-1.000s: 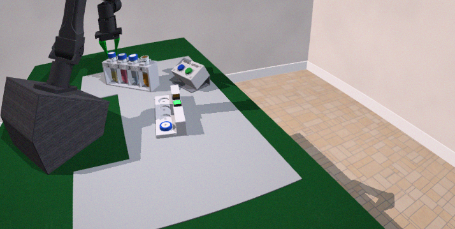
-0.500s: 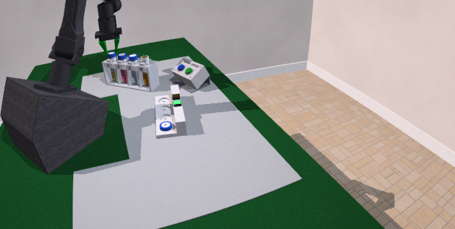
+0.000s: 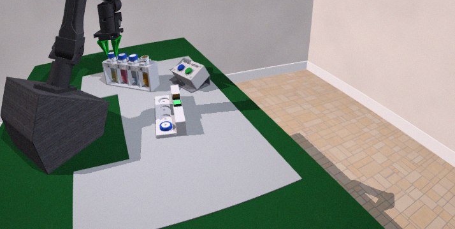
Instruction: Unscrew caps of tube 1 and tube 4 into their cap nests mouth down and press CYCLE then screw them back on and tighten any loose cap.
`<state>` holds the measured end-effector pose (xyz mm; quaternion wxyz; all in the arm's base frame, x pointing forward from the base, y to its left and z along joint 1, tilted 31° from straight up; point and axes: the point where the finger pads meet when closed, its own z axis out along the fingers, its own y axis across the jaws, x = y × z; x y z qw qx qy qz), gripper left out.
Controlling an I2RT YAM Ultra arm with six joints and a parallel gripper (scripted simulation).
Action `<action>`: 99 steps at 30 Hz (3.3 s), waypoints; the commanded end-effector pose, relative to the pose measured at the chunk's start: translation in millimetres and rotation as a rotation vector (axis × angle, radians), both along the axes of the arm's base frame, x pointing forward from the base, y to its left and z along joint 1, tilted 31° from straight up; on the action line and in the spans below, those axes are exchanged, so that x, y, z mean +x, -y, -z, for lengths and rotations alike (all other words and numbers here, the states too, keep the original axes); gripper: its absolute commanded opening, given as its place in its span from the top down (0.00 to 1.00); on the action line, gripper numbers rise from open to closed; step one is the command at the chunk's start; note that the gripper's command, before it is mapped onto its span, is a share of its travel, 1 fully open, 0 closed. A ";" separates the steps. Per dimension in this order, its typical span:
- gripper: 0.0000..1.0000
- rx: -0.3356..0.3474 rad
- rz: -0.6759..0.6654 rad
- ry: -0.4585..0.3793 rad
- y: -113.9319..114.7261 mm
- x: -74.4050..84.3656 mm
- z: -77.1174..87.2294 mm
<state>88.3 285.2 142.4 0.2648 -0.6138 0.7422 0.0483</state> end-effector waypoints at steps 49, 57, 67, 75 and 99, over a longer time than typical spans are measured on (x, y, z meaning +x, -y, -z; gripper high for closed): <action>0.51 -0.106 -0.299 0.141 -0.6 -0.5 -3.4; 0.51 -0.214 -0.572 0.270 -0.5 -0.5 -3.3; 0.51 -0.321 -0.845 0.398 -0.4 -0.6 -3.3; 0.51 -0.428 -1.118 0.526 -0.4 -0.7 -3.2; 1.00 -0.569 -1.474 0.694 -0.1 -0.9 -3.0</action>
